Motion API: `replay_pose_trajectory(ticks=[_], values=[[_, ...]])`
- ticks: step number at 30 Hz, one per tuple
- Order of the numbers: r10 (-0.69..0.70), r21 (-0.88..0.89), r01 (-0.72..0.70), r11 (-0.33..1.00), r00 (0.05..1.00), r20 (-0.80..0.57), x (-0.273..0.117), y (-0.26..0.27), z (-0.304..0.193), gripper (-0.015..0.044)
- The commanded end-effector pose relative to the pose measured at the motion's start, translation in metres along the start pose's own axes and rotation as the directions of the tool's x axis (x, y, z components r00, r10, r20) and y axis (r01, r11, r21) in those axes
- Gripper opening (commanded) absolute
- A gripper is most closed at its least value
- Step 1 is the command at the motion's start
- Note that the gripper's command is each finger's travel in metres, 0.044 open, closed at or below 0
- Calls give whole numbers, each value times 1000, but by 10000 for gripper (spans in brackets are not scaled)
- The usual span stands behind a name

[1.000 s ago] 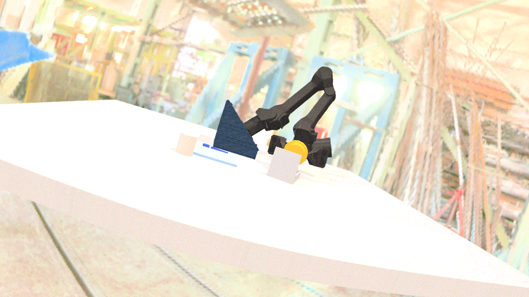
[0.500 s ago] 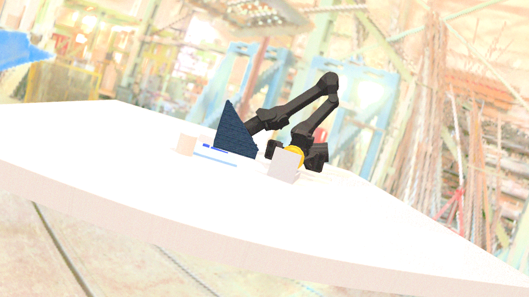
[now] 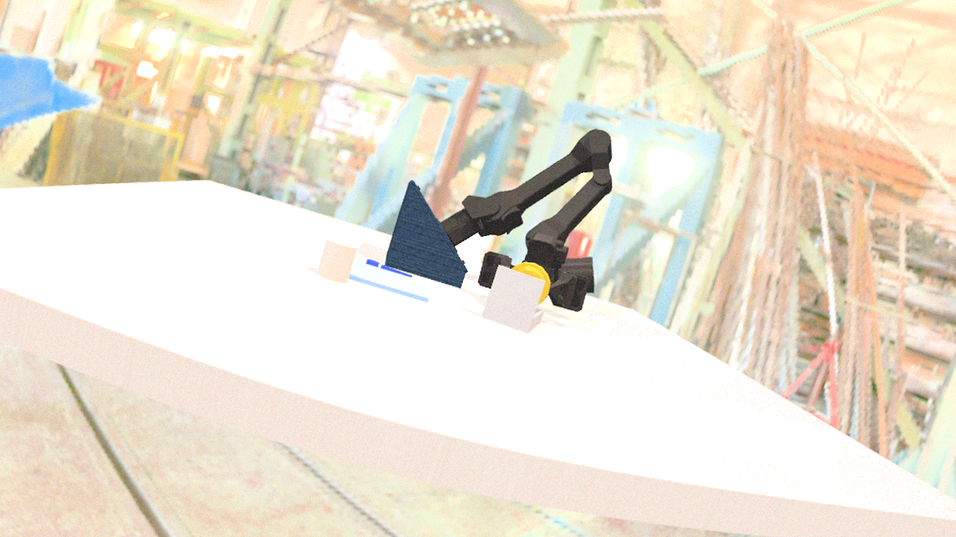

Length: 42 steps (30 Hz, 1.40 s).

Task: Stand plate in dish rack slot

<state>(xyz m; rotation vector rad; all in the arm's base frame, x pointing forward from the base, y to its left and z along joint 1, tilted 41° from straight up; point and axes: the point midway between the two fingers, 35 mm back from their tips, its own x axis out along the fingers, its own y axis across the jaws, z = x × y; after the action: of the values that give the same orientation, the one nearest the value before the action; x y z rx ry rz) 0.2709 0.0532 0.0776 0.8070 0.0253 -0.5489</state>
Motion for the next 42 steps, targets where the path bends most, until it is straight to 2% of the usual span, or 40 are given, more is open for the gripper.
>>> replay_pose_trajectory(ticks=[1, 7, 8, 17, 32, 38, 42], values=[[0, 0, 0, 1000, 1000, 0, 0, 0, 0, 236], [0, 0, 0, 1000, 1000, 0, 0, 0, 0, 394], [0, 0, 0, 1000, 1000, 0, 0, 0, 0, 400], [-3, -3, 3, 1000, 1000, -1, 1, 2, 4, 400], [-14, -68, 14, 998, 1000, 2, 7, 14, 113, 400], [-16, -74, 16, 997, 1000, 1, 10, 14, 115, 400], [-67, -174, 61, 983, 997, -29, 18, 9, 114, 400]])
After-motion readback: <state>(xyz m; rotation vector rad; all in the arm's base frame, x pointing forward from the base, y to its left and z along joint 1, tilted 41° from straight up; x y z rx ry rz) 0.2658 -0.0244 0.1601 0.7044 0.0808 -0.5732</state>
